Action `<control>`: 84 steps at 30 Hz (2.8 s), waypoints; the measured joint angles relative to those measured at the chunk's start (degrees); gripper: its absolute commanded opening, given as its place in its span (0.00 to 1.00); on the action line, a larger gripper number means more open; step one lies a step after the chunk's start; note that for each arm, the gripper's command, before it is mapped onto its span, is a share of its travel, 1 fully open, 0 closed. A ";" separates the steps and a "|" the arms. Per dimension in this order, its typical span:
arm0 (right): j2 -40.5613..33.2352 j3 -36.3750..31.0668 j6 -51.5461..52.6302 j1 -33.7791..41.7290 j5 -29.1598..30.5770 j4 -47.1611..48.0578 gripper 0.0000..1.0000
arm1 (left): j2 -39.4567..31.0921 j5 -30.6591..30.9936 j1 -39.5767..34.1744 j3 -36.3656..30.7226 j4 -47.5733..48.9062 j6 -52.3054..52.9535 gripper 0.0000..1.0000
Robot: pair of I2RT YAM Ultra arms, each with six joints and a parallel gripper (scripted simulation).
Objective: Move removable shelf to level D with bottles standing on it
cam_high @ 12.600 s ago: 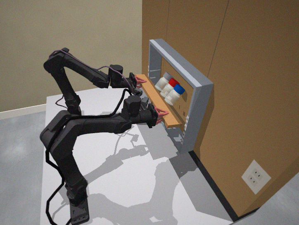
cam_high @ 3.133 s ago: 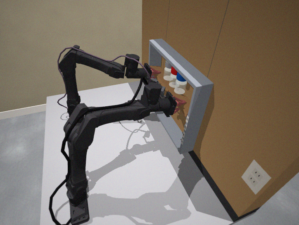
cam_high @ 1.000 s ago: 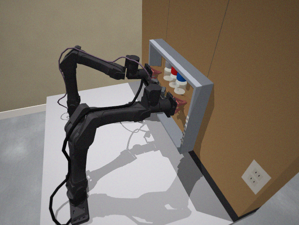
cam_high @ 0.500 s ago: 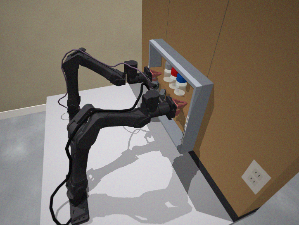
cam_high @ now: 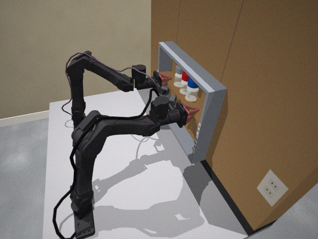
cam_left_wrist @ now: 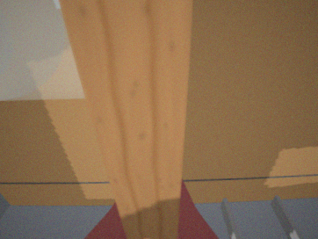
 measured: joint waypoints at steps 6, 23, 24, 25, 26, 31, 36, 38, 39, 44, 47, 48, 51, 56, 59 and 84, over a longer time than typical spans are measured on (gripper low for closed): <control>0.07 -0.13 -0.04 0.00 0.00 0.37 0.00 | 0.07 0.00 0.00 -0.11 0.39 0.04 0.00; 0.15 -0.39 -0.15 0.02 0.00 1.03 0.22 | 0.17 0.00 0.00 -0.39 1.11 0.17 0.22; 0.15 -0.39 -0.17 0.00 0.00 1.01 0.24 | 0.22 0.02 0.02 -0.37 1.14 0.22 0.24; 0.22 -0.42 -0.24 0.02 0.00 1.01 0.27 | 0.33 0.02 0.02 -0.37 1.27 0.26 0.27; 0.28 -0.39 -0.28 0.02 0.00 1.03 0.29 | 0.42 0.04 0.00 -0.37 1.36 0.31 0.29; 0.50 -0.42 -0.44 0.02 0.00 1.01 0.36 | 0.59 0.09 0.02 -0.37 1.51 0.39 0.36; 0.50 -0.42 -0.48 0.02 0.00 1.01 0.47 | 0.59 0.11 0.02 -0.37 1.66 0.42 0.47; 0.50 -0.42 -0.48 0.02 0.00 1.01 0.51 | 0.59 0.11 0.02 -0.37 1.68 0.42 0.51; 0.50 -0.39 -0.48 0.02 0.00 1.03 0.53 | 0.59 0.11 0.02 -0.37 1.70 0.42 0.53; 0.50 -0.39 -0.50 0.02 0.00 1.01 0.64 | 0.59 0.11 0.02 -0.37 1.73 0.42 0.64; 0.50 -0.42 -0.50 0.02 0.00 1.01 0.67 | 0.59 0.11 0.02 -0.37 1.73 0.44 0.67; 0.50 -0.42 -0.50 0.02 0.00 1.01 0.69 | 0.59 0.11 0.02 -0.37 1.73 0.44 0.69; 0.50 -0.42 -0.50 0.02 0.00 1.01 0.76 | 0.59 0.11 0.02 -0.37 1.73 0.44 0.76; 0.50 -0.42 -0.50 0.02 0.00 1.01 0.87 | 0.59 0.11 0.02 -0.37 1.73 0.44 0.87; 0.50 -0.42 -0.50 0.02 0.00 1.01 0.93 | 0.59 0.11 0.02 -0.37 1.73 0.44 0.93; -0.74 -5.33 -0.52 0.02 0.17 1.46 1.00 | -1.70 0.11 0.02 -4.24 2.36 0.44 1.00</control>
